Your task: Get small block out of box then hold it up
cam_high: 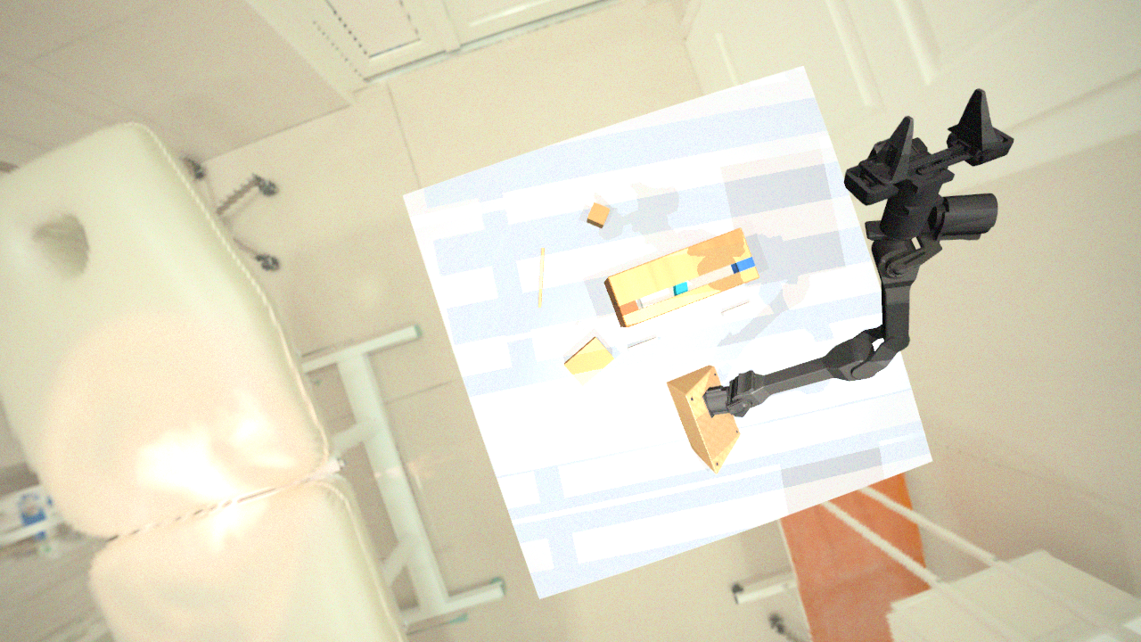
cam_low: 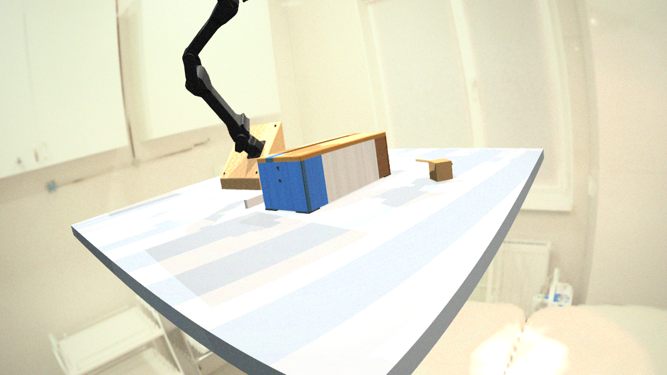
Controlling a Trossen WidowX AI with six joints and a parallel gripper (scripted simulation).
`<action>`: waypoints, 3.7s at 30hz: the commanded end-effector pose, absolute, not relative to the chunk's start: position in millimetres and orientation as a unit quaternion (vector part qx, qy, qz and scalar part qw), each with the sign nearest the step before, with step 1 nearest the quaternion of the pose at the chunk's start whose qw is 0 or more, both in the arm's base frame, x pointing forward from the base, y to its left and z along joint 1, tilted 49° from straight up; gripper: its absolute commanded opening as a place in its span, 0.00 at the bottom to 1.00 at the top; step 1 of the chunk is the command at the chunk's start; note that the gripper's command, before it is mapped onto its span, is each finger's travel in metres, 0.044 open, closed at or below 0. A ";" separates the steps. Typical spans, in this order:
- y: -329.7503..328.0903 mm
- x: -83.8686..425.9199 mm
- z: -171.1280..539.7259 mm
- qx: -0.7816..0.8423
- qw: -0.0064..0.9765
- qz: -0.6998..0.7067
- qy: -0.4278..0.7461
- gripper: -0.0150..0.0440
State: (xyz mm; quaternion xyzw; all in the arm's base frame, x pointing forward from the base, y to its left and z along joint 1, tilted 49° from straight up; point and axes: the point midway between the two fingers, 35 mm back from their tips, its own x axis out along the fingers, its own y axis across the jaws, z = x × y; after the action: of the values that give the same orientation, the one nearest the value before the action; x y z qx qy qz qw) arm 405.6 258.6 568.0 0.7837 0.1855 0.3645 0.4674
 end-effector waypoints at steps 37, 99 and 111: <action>0.1 285.3 120.0 0.418 0.605 -0.591 0.332 0.93; -63.8 265.6 66.9 0.379 0.599 -0.618 0.340 0.93; -42.9 267.2 42.4 0.379 0.599 -0.618 0.341 0.93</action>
State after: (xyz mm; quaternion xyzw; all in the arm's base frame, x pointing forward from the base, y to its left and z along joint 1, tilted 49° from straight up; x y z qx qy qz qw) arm 267.9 -48.2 49.5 0.3792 0.3382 -0.6169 0.6010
